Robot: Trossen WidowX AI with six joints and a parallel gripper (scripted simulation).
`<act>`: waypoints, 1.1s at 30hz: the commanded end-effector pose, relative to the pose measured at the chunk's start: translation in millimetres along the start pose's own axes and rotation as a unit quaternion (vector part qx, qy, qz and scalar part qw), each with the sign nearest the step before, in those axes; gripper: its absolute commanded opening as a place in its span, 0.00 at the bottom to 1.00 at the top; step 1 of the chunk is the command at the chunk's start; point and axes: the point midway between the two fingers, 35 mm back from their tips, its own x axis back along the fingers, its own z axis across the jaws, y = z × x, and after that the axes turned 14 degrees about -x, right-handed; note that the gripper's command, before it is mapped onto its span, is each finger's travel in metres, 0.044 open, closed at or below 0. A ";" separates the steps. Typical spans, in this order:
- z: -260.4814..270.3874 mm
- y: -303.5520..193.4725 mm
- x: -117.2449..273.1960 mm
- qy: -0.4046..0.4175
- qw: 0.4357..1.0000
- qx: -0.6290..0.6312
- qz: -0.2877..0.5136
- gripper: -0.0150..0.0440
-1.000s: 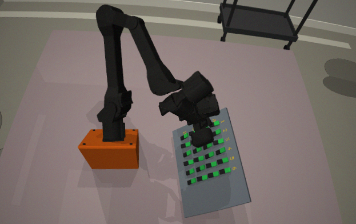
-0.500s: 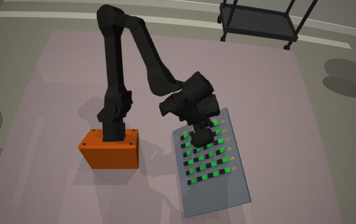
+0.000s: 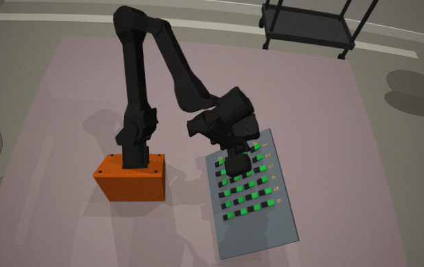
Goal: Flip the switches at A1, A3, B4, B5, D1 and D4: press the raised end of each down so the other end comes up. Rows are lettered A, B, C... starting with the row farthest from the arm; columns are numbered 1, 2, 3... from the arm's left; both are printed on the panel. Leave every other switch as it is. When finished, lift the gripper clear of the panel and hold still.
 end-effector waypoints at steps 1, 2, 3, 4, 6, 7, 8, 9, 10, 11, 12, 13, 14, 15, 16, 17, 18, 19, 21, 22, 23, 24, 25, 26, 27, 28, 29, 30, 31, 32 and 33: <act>0.1 5.7 30.0 -0.002 1.000 0.007 0.001 0.25; 1.1 5.3 39.8 -0.001 1.000 0.006 0.002 0.25; 2.6 4.8 47.7 0.001 1.000 0.005 0.002 0.25; 3.7 4.4 52.4 0.002 1.000 0.004 0.002 0.25; 4.1 4.3 54.0 0.003 1.000 0.004 0.002 0.25; 4.1 4.3 54.0 0.003 1.000 0.004 0.002 0.25; 4.1 4.3 54.0 0.003 1.000 0.004 0.002 0.25; 4.1 4.3 54.0 0.003 1.000 0.004 0.002 0.25; 4.1 4.3 54.0 0.003 1.000 0.004 0.002 0.25; 4.1 4.3 54.0 0.003 1.000 0.004 0.002 0.25; 2.8 4.8 54.0 0.003 1.000 0.004 0.002 0.25; -1.3 6.5 53.9 0.002 1.000 0.004 0.002 0.25; -8.4 9.1 53.8 0.001 1.000 0.004 0.002 0.25; -17.1 12.0 53.7 0.001 1.000 0.004 0.002 0.25; -26.0 14.5 53.7 0.000 1.000 0.005 0.002 0.25; -35.2 16.7 53.7 0.000 1.000 0.005 0.002 0.25; -44.5 18.5 53.8 0.001 1.000 0.005 0.002 0.25; -52.3 19.7 53.8 0.001 1.000 0.005 0.002 0.25; -58.6 20.4 53.8 0.002 1.000 0.005 0.001 0.25; -58.6 20.4 53.8 0.002 1.000 0.005 0.001 0.25; -58.6 20.4 53.8 0.002 1.000 0.005 0.001 0.25; -58.8 20.5 52.6 0.002 1.000 0.005 0.001 0.25; -59.4 20.5 49.0 0.001 1.000 0.005 0.000 0.25; -60.1 20.5 43.1 0.001 1.000 0.006 -0.002 0.25; -60.3 20.4 35.5 0.001 1.000 0.006 -0.004 0.25; -59.9 20.1 28.2 0.003 1.000 0.006 -0.007 0.25; -59.1 19.8 22.8 0.004 1.000 0.005 -0.010 0.25; -58.5 19.6 19.7 0.005 1.000 0.005 -0.011 0.25; -58.2 19.5 18.6 0.006 1.000 0.005 -0.012 0.25; -58.2 19.5 18.6 0.006 1.000 0.005 -0.012 0.25; -58.2 19.5 18.6 0.006 1.000 0.005 -0.012 0.25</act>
